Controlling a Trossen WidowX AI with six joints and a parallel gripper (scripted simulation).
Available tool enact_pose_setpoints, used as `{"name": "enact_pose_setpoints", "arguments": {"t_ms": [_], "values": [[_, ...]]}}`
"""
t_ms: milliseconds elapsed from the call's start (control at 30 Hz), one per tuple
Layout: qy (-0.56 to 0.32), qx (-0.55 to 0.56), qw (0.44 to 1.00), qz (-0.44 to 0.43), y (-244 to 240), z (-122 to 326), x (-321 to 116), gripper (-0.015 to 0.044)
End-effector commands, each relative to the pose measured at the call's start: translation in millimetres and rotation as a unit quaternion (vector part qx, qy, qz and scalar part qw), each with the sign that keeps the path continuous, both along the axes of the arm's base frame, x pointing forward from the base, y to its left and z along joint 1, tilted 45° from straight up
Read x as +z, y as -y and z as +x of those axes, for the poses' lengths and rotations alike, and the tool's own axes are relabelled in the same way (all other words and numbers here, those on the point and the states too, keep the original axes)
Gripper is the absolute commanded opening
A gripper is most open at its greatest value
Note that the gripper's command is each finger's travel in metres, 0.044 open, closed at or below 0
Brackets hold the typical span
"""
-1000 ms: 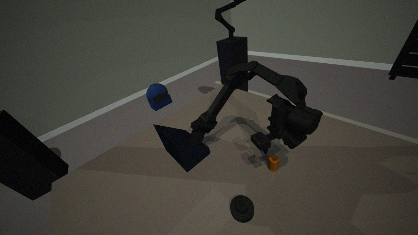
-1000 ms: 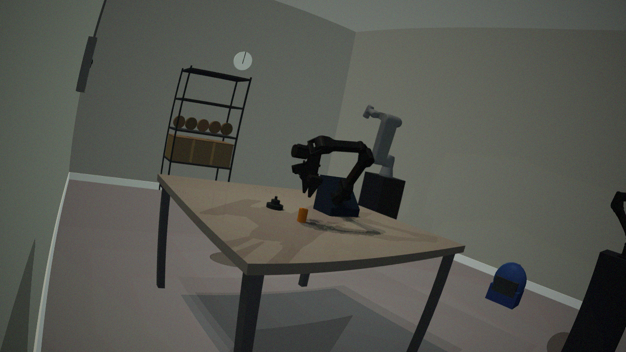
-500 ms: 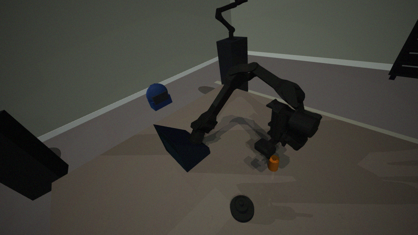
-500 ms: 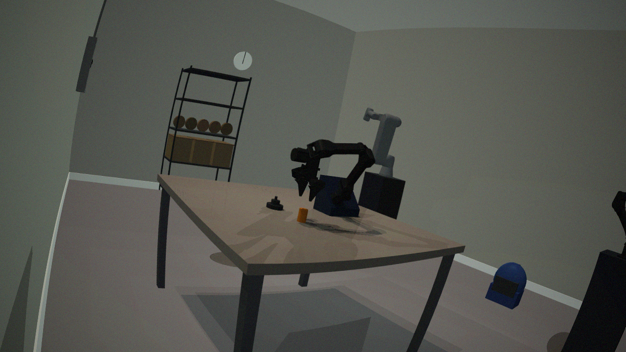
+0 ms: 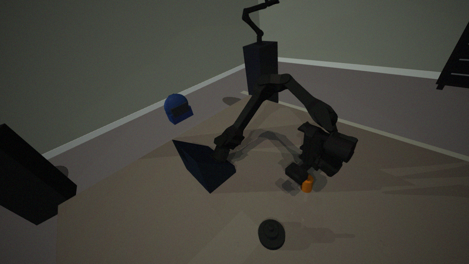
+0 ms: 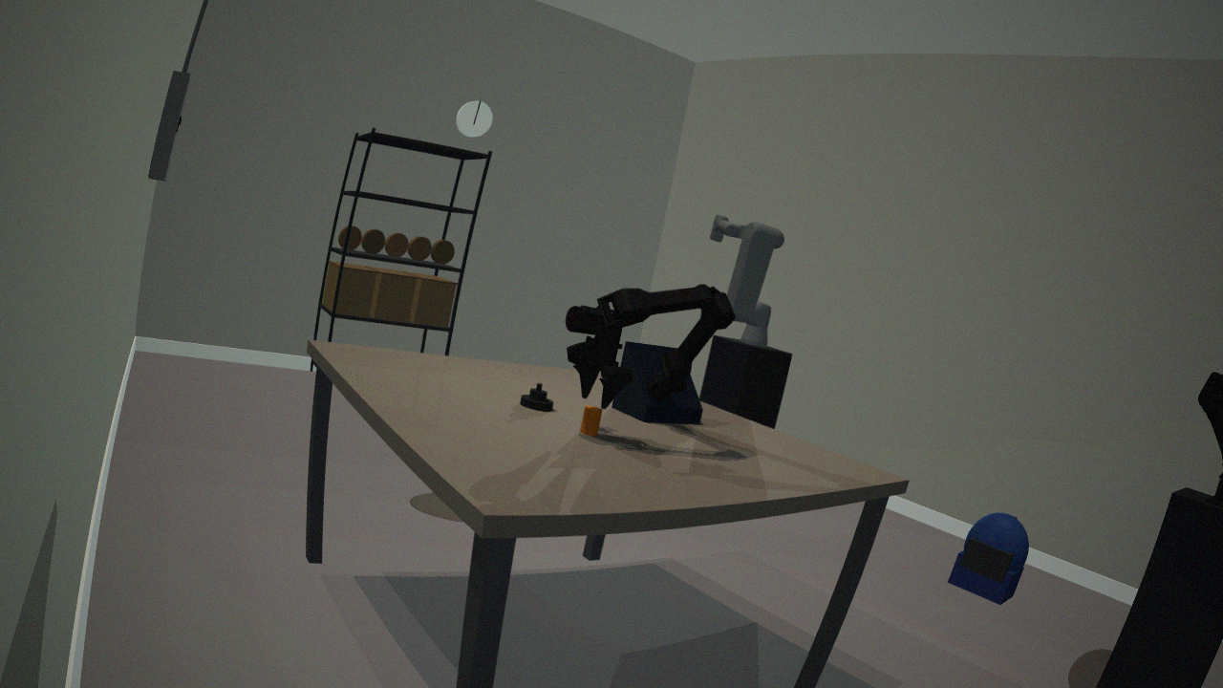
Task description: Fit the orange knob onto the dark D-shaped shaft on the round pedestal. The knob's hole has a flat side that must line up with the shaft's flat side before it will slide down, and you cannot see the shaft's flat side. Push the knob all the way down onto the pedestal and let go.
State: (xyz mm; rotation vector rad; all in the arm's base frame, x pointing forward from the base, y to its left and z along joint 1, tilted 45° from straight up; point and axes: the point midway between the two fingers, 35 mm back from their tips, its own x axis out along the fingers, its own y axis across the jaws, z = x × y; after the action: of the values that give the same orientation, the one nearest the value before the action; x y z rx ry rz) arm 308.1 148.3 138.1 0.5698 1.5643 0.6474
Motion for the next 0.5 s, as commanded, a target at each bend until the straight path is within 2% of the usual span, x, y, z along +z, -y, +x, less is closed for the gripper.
{"name": "enact_pose_setpoints", "arguments": {"t_ms": [0,467], "values": [[0.000,-0.001,1.000,0.002,-5,-1,-4,0.0440],[0.000,-0.001,1.000,0.002,-21,-2,-20,0.0440]]}}
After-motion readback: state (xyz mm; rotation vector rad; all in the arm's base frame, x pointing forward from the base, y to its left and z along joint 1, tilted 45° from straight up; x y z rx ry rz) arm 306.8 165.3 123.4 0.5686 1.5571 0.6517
